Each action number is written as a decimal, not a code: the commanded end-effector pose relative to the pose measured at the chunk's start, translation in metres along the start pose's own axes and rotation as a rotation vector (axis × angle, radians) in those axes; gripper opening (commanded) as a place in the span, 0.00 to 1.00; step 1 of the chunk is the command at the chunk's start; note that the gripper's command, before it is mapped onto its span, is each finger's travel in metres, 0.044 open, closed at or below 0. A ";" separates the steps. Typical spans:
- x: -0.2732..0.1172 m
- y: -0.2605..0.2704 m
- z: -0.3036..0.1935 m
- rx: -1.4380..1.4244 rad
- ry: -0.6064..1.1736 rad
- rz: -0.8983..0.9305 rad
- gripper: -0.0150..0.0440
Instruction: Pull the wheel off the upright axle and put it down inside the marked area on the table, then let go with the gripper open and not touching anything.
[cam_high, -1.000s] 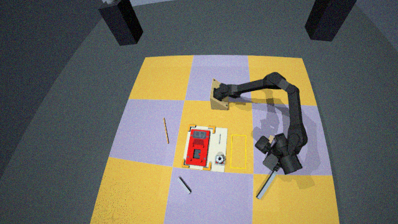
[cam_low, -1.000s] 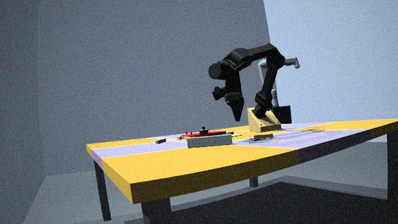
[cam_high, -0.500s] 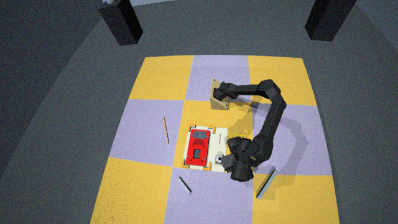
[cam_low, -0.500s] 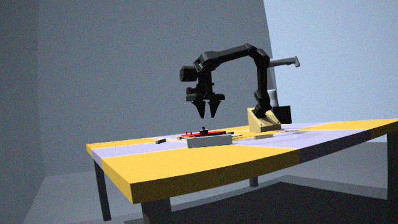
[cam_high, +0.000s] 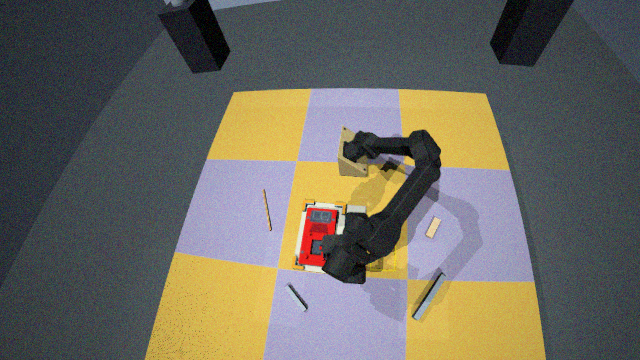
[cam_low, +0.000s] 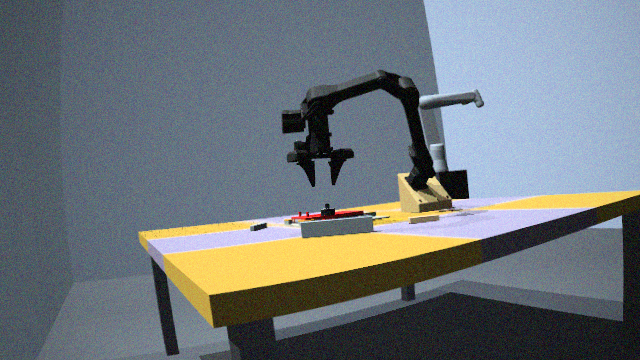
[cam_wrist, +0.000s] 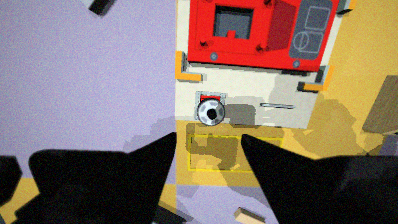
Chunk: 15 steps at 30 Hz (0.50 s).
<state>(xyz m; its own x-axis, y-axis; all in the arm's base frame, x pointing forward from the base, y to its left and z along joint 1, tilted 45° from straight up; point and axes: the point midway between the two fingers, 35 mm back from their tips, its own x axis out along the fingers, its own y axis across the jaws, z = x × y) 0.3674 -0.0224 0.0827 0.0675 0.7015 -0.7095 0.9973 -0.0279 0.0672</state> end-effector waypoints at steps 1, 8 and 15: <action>0.001 -0.006 0.007 0.014 0.000 -0.007 0.76; 0.010 -0.006 0.007 0.014 -0.001 -0.007 0.76; 0.044 -0.006 0.007 0.014 -0.001 -0.006 0.76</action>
<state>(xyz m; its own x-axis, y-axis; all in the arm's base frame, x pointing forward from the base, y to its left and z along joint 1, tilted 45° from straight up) 0.3661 -0.0091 0.0581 0.0691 0.6958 -0.7149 0.9974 -0.0340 0.0633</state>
